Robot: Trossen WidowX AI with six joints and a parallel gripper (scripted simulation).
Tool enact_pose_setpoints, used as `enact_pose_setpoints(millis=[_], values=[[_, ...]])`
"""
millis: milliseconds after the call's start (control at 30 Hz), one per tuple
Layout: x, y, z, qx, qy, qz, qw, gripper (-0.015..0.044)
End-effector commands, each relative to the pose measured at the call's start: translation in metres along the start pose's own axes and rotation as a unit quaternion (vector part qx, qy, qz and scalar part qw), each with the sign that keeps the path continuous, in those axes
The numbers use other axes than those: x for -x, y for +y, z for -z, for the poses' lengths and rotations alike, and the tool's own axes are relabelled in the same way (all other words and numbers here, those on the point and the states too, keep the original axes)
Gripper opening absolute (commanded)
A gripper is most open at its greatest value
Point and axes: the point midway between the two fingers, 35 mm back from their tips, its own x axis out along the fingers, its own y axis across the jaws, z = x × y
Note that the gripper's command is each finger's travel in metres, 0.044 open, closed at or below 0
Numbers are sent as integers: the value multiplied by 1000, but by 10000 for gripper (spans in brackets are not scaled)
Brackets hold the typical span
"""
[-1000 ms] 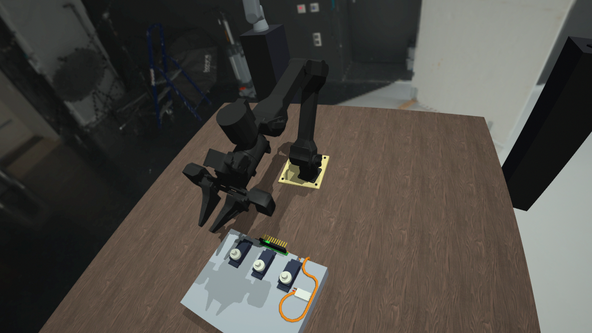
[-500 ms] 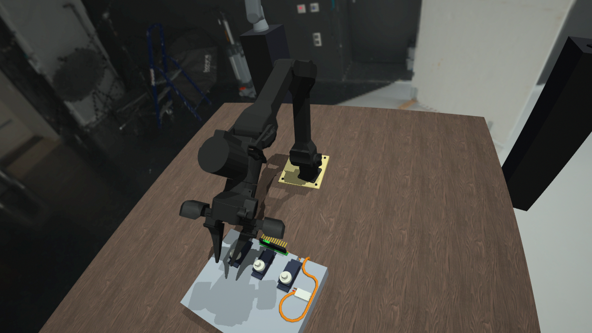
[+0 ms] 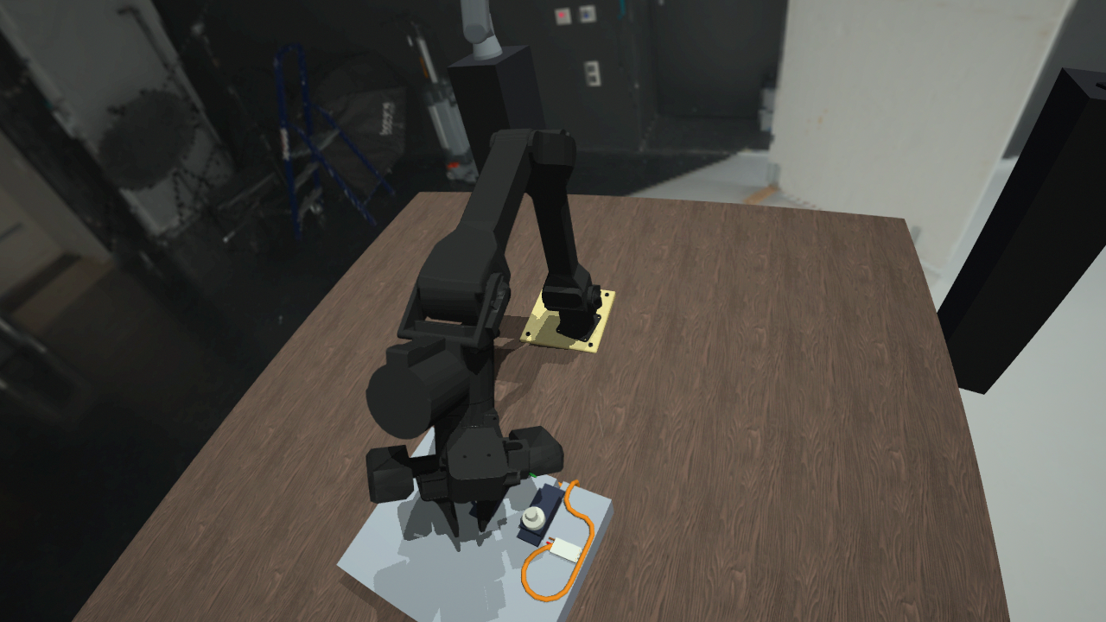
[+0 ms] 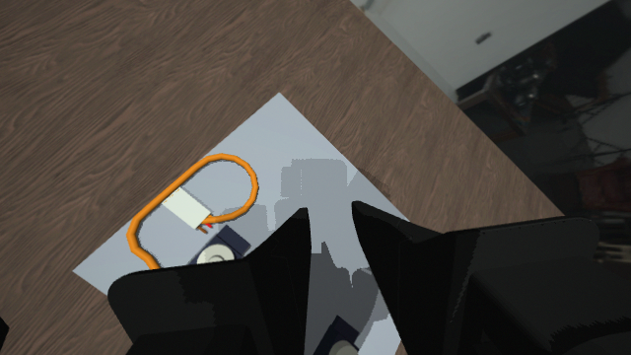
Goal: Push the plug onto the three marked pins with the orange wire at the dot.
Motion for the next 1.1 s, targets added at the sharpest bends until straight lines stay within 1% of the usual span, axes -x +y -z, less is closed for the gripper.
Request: enact_pose_setpoints(millis=[0,333,700,933,1067], values=[[-11,15,-5,60,30,-46,997,115],[-32,48,-9,178,90,-149,969,115],[-46,87,-8,300,138,-264,906,115],[-47,89,-8,307,141,-271,901,115],[-54,93,-4,307,140,-271,901,115]])
